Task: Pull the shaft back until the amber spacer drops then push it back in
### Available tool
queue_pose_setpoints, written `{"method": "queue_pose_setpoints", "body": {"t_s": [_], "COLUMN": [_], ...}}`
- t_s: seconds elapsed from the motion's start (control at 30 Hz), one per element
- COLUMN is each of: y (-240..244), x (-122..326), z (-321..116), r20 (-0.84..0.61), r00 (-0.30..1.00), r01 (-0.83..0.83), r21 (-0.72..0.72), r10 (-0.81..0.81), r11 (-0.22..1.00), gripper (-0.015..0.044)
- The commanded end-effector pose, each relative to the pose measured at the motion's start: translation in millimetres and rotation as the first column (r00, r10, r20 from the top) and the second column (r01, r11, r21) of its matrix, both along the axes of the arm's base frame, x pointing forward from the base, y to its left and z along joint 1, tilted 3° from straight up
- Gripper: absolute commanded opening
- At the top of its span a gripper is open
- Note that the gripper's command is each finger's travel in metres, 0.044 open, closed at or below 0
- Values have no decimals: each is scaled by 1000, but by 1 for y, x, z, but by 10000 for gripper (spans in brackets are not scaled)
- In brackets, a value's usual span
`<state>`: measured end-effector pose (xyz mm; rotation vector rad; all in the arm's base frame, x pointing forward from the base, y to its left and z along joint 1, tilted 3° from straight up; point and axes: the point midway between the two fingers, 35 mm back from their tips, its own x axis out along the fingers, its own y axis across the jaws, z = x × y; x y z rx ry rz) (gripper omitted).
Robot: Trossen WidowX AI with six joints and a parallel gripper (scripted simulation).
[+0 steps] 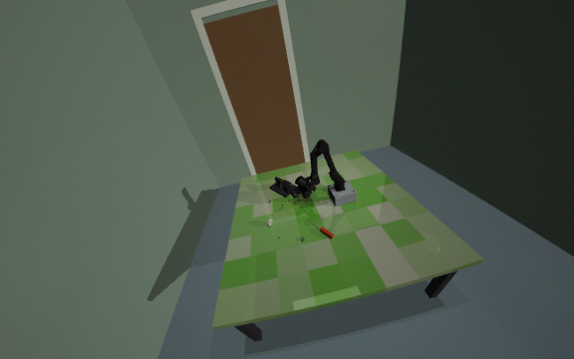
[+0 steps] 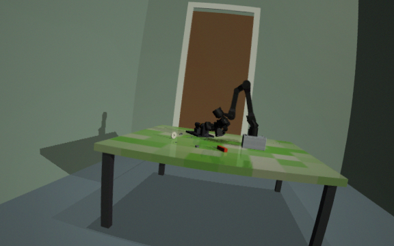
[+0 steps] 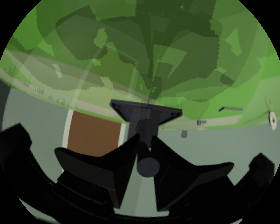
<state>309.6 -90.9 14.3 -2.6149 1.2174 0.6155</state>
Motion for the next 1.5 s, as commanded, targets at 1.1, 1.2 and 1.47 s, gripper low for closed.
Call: {"method": "queue_pose_setpoints", "body": {"t_s": [1.1, 1.2, 1.47], "y": [3, 4, 4], "x": [-3, -3, -4], "z": [0, 0, 0], "r20": [3, 3, 2], "r00": [1000, 1000, 1000], "r01": [2, 2, 2], "r21": [4, 4, 4], "r10": [-2, -2, -2], "r11": [1000, 1000, 1000], "gripper": [0, 0, 0]}}
